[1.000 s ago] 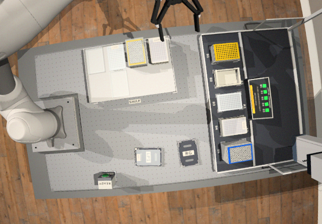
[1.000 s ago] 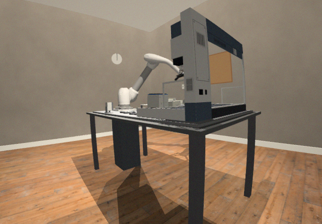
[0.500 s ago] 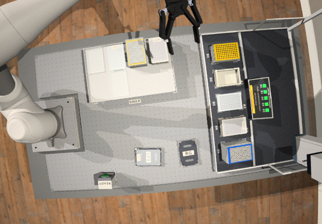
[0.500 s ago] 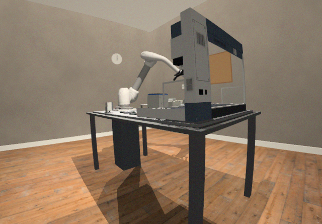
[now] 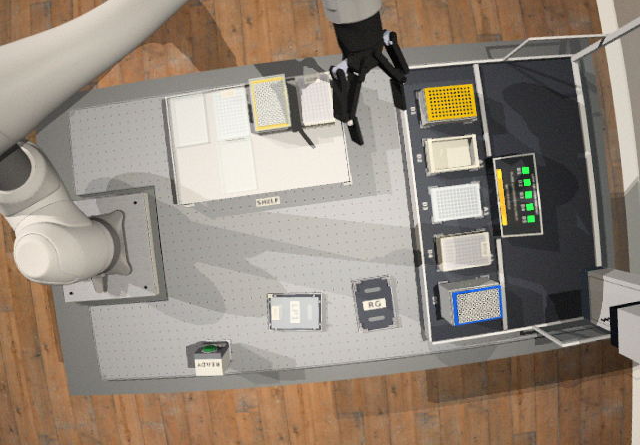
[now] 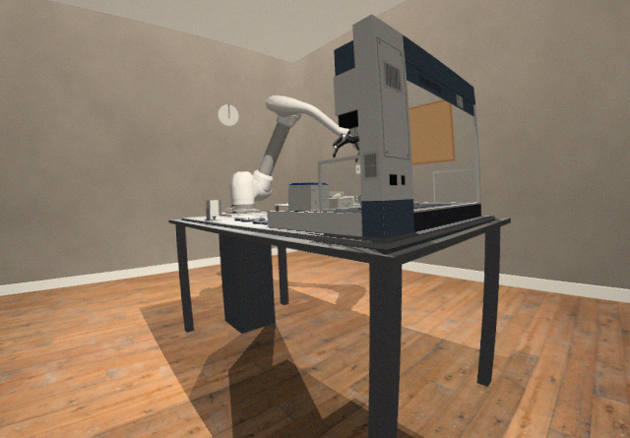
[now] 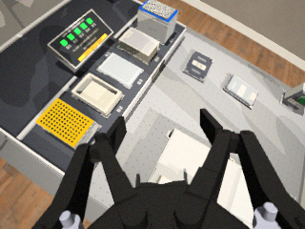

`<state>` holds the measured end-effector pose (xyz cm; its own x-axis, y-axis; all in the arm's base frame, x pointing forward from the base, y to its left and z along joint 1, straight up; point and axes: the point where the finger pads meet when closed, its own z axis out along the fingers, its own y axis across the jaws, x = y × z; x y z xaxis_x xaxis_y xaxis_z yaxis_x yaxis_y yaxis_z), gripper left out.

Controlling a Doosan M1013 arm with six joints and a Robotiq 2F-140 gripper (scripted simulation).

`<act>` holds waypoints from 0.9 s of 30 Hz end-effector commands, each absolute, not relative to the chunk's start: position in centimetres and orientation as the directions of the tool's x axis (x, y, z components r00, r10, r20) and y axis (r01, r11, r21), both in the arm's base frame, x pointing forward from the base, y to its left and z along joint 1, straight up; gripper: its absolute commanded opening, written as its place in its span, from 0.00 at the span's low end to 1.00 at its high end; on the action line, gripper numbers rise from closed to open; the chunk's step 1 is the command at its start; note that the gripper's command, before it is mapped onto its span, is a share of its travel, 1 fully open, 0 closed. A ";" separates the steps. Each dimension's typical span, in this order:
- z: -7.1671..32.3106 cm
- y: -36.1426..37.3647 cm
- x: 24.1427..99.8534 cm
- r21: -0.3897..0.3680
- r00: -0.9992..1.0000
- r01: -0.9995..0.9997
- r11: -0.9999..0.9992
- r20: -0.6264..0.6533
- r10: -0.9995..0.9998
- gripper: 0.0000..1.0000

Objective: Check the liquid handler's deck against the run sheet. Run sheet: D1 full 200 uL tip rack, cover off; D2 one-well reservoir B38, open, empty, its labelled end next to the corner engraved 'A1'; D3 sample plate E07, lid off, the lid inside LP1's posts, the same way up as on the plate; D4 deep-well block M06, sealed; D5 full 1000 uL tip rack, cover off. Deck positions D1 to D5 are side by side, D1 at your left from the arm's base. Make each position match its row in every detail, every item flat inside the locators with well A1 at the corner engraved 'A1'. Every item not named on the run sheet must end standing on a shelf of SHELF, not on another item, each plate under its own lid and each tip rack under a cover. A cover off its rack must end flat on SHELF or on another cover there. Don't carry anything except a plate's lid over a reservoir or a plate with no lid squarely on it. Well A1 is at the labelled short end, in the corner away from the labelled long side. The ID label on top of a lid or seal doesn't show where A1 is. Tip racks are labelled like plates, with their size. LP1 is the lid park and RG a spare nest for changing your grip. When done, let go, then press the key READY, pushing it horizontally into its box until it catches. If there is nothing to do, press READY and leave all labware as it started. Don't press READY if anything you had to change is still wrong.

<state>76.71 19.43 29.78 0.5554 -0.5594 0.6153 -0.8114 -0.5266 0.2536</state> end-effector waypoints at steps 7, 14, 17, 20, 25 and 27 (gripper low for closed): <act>29.7 15.1 77.9 0.260 0.673 -0.712 -0.653 0.518 -0.528 0.79; 29.6 12.7 78.5 0.255 0.733 -0.649 -0.717 0.462 -0.499 0.79; 29.6 11.3 78.9 0.250 0.767 -0.609 -0.753 0.428 -0.478 0.79; 29.5 9.8 79.3 0.243 0.799 -0.568 -0.787 0.394 -0.455 0.79; 29.5 7.9 79.8 0.230 0.838 -0.511 -0.828 0.348 -0.421 0.79; 29.5 7.4 79.9 0.226 0.847 -0.497 -0.838 0.336 -0.411 0.79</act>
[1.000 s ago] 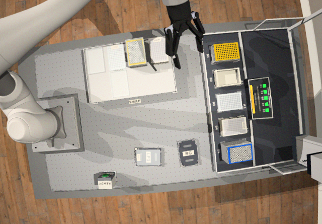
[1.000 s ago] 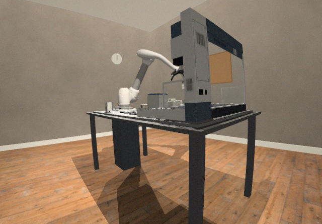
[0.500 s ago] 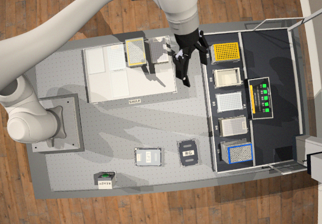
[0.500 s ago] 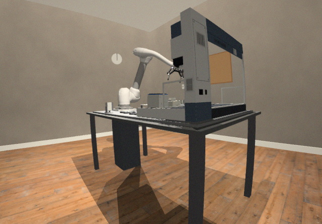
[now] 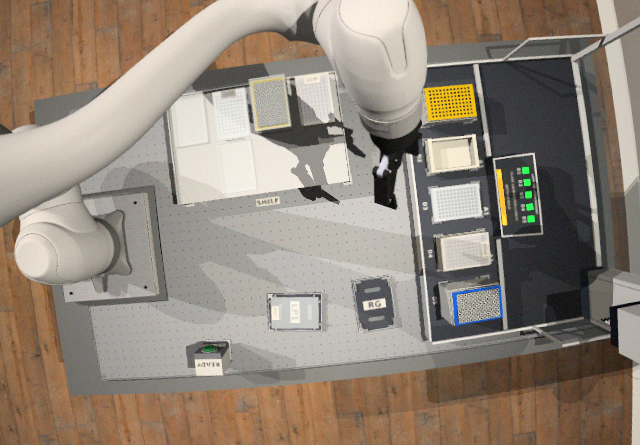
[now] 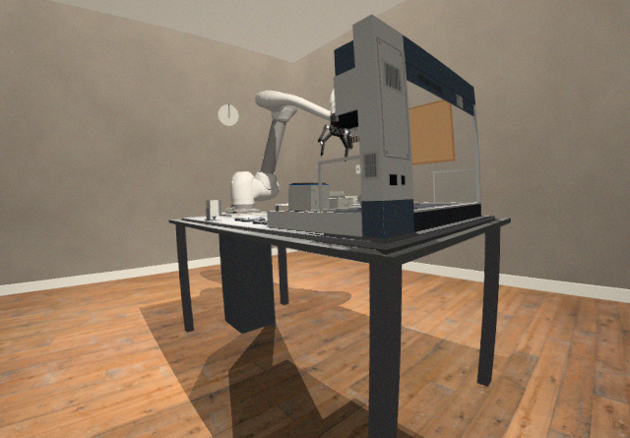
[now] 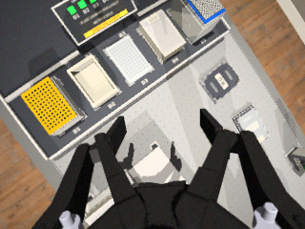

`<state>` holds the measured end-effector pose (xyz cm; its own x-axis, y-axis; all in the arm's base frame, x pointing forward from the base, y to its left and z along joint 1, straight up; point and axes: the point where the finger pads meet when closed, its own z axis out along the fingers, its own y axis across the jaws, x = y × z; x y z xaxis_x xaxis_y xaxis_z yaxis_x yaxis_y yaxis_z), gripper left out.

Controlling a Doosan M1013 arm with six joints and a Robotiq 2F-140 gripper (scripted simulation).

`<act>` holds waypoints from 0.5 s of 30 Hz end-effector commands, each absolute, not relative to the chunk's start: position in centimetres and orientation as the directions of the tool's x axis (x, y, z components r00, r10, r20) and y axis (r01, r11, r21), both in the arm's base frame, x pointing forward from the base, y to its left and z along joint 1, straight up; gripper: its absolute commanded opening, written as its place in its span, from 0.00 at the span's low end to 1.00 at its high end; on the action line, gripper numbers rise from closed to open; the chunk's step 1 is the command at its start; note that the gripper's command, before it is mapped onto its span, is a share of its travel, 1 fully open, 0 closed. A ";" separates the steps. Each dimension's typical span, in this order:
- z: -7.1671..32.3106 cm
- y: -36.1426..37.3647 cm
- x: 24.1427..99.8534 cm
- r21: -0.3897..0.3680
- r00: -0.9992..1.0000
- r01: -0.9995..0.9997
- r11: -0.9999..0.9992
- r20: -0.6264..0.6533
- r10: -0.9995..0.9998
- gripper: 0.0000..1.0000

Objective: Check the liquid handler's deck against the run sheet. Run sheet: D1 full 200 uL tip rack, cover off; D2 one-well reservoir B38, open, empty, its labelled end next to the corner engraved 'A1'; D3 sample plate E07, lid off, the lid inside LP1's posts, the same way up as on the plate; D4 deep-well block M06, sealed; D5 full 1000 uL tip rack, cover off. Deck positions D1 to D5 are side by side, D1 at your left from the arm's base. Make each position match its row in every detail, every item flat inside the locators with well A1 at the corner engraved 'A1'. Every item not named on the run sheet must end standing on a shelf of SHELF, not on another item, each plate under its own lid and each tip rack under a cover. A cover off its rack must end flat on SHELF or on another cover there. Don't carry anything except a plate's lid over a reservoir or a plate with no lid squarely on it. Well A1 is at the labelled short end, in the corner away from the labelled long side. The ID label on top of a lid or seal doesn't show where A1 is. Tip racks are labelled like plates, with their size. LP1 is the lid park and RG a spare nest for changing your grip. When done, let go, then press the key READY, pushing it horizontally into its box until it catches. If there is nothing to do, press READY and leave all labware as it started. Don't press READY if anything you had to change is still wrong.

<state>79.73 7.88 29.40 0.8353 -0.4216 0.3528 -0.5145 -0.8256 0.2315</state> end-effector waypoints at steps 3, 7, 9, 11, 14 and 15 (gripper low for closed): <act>29.4 5.9 80.3 0.213 0.873 -0.452 -0.866 0.302 -0.382 0.79; 29.3 4.0 80.8 0.193 0.905 -0.392 -0.900 0.257 -0.339 0.79; 29.3 3.0 81.0 0.181 0.919 -0.362 -0.915 0.234 -0.317 0.79; 29.3 2.1 81.3 0.169 0.932 -0.331 -0.928 0.212 -0.293 0.79; 29.2 0.6 81.7 0.149 0.950 -0.284 -0.947 0.179 -0.257 0.79; 29.2 0.6 81.7 0.149 0.950 -0.284 -0.947 0.179 -0.257 0.79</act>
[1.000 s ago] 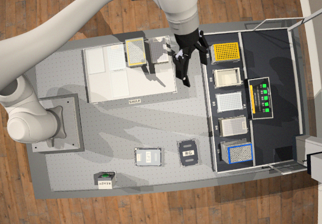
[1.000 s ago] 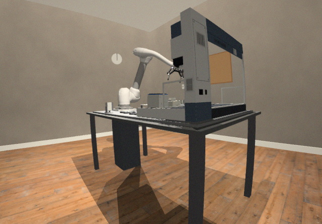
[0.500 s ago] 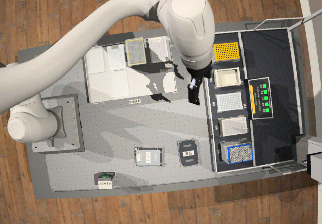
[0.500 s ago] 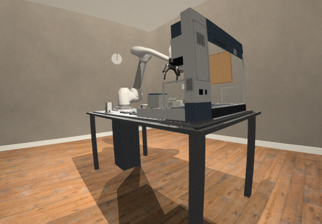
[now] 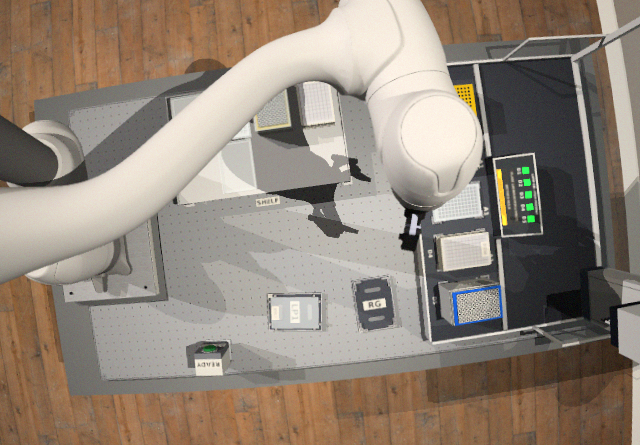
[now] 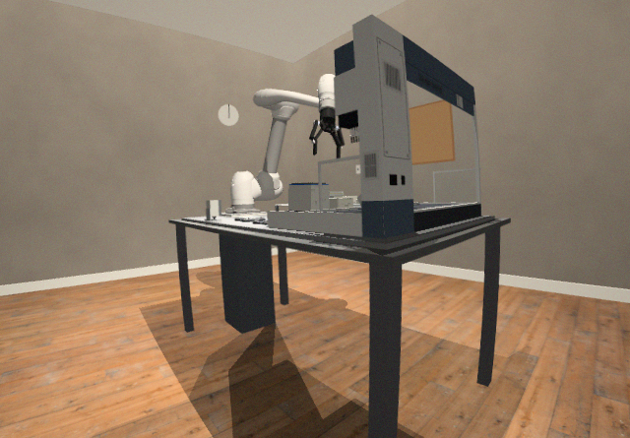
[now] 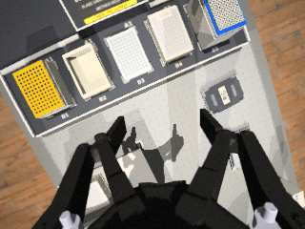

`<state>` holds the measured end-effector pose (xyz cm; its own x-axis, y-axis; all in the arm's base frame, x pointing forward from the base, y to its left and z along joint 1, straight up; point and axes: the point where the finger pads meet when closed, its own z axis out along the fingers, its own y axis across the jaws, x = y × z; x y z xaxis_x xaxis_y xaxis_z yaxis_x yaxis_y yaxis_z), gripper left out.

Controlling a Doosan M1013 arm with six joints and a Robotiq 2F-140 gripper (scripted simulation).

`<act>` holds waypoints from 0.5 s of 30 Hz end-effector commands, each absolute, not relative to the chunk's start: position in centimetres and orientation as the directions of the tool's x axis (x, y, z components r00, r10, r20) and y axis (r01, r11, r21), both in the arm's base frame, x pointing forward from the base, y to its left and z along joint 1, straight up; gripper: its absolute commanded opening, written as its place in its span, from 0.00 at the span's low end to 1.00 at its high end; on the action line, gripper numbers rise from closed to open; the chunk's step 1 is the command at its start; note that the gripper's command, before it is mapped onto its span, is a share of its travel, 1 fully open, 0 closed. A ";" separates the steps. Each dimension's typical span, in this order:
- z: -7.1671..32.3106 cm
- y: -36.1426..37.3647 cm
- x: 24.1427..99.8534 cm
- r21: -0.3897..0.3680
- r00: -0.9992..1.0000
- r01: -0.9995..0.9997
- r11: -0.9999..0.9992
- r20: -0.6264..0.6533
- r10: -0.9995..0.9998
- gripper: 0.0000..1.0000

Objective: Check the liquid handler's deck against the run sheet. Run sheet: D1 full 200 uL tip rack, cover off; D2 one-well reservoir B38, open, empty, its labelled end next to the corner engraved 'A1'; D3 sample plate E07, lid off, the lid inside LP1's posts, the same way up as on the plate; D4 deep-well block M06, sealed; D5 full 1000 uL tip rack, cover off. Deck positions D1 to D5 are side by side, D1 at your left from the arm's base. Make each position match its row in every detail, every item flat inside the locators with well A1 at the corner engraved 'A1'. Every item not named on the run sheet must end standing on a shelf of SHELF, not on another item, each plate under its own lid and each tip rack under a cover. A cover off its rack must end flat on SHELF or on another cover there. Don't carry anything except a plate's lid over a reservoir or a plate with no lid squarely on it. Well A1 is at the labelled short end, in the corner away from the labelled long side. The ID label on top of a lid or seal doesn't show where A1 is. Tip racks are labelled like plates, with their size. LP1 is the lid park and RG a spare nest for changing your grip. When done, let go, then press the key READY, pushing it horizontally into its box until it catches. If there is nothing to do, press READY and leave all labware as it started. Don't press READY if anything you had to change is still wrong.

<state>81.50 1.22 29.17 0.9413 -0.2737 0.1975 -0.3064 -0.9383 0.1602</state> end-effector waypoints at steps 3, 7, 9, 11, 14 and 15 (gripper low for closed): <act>29.2 0.4 81.7 0.135 0.960 -0.253 -0.958 0.158 -0.231 0.79; 29.2 0.4 81.7 0.105 0.977 -0.191 -0.976 0.116 -0.178 0.79; 29.2 0.4 81.7 0.089 0.984 -0.160 -0.983 0.096 -0.151 0.79; 29.2 0.4 81.7 0.072 0.989 -0.129 -0.989 0.076 -0.123 0.79; 29.2 0.4 81.7 0.045 0.996 -0.082 -0.996 0.047 -0.080 0.79; 29.2 0.4 81.7 0.036 0.997 -0.067 -0.997 0.037 -0.066 0.79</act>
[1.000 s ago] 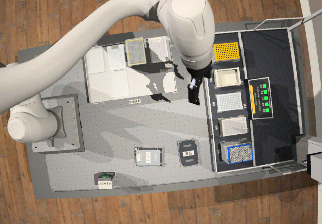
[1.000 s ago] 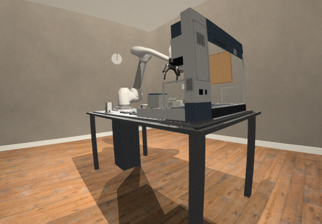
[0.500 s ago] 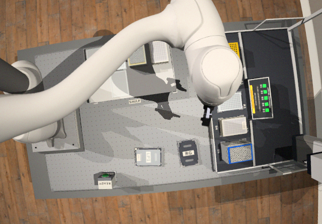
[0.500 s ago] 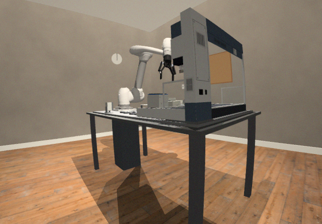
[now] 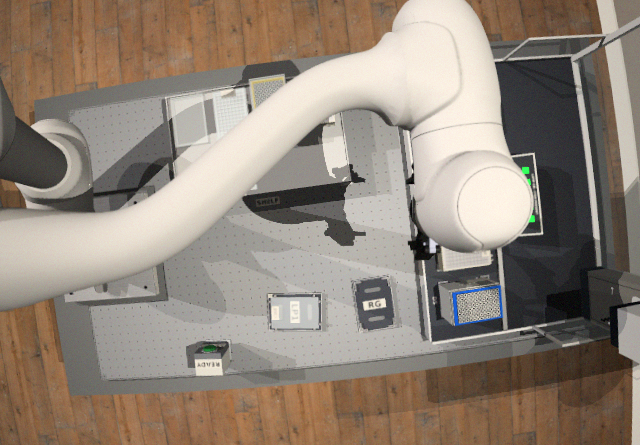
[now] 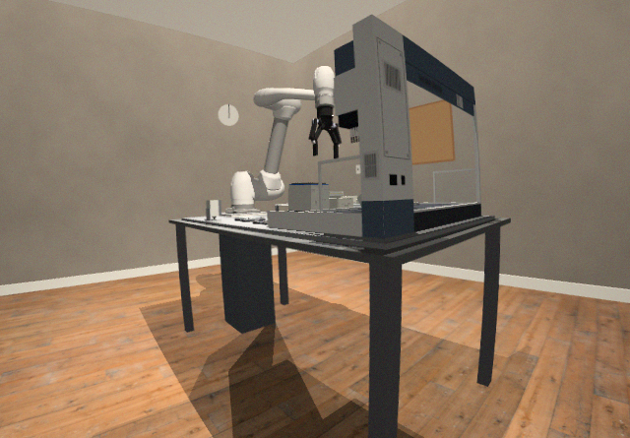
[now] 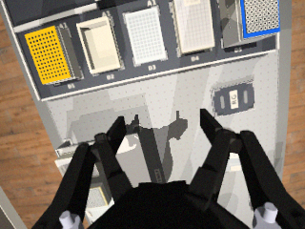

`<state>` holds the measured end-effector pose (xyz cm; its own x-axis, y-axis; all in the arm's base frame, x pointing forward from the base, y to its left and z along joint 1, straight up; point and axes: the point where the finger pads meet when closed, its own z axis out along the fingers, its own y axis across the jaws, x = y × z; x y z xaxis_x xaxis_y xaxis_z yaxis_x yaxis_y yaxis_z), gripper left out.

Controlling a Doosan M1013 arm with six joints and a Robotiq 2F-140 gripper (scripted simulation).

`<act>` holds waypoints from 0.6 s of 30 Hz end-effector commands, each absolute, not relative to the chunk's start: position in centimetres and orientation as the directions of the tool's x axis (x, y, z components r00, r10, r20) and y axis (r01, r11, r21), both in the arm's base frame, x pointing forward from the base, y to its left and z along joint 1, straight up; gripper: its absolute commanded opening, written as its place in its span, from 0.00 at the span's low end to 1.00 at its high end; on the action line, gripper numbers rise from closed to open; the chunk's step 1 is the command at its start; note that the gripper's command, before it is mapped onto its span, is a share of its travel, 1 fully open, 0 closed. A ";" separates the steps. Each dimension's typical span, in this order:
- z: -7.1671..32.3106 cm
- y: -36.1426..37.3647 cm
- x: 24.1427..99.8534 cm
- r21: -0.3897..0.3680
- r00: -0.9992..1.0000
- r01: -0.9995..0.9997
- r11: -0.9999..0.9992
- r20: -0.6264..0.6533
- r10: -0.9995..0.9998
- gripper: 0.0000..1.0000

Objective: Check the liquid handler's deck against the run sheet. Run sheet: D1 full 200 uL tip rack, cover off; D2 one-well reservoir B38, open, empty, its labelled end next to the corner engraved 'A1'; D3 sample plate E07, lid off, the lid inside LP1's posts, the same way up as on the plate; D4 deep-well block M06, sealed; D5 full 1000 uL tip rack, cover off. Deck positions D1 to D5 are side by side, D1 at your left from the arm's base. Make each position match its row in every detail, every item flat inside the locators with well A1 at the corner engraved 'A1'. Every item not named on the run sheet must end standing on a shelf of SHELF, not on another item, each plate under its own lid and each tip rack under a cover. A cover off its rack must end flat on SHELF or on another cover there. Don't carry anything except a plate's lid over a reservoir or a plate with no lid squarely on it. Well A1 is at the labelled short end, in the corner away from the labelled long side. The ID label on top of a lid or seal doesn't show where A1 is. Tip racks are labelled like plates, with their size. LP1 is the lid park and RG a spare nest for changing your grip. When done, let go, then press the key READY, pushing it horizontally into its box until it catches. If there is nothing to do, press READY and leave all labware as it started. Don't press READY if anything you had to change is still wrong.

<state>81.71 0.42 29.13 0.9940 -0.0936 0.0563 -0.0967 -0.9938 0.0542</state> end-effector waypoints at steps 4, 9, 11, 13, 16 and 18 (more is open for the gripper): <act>29.2 0.4 81.7 0.017 0.999 -0.036 -0.999 0.019 -0.036 0.79; 29.2 -1.3 82.8 0.001 1.000 -0.003 -1.000 0.005 -0.003 0.79; 29.2 -2.1 83.4 0.001 1.000 -0.003 -1.000 0.005 -0.003 0.79; 29.3 -2.9 83.9 0.001 1.000 -0.003 -1.000 0.005 -0.003 0.79; 29.3 -4.2 84.7 0.001 1.000 -0.003 -1.000 0.005 -0.003 0.79; 29.3 -5.0 85.3 0.001 1.000 -0.003 -1.000 0.005 -0.003 0.79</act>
